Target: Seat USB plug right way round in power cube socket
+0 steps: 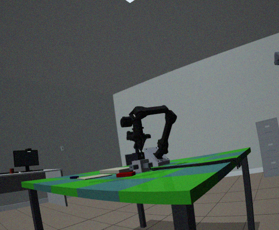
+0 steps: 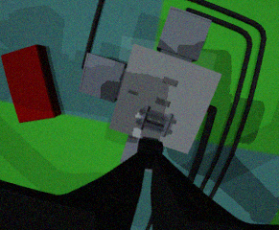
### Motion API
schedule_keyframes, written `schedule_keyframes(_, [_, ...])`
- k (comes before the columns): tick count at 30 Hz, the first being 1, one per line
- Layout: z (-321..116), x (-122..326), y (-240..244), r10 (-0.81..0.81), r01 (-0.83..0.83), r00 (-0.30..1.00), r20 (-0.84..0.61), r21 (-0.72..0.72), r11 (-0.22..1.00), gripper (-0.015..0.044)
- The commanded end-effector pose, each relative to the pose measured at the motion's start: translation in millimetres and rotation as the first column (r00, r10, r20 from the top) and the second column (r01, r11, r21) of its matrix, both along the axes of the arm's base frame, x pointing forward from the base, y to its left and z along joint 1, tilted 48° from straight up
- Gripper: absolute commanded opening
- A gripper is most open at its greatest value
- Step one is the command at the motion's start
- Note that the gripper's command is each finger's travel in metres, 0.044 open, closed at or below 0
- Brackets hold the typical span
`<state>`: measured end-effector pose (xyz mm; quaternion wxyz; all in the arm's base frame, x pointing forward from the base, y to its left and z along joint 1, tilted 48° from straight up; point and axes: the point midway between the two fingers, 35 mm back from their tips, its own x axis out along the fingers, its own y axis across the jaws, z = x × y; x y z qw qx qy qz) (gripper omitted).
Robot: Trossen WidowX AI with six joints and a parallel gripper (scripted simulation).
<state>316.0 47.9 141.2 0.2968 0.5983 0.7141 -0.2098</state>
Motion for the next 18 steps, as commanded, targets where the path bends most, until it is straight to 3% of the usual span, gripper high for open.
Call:
schedule_keyframes(1, [-0.6, -0.6, 0.2, -0.067, 0.066, 0.995, -0.073, -0.013, 0.998, 0.0000])
schedule_keyframes(18, [-0.4, 0.1, 0.1, -0.077, 0.076, 0.994, -0.080, -0.015, 0.997, 0.0000])
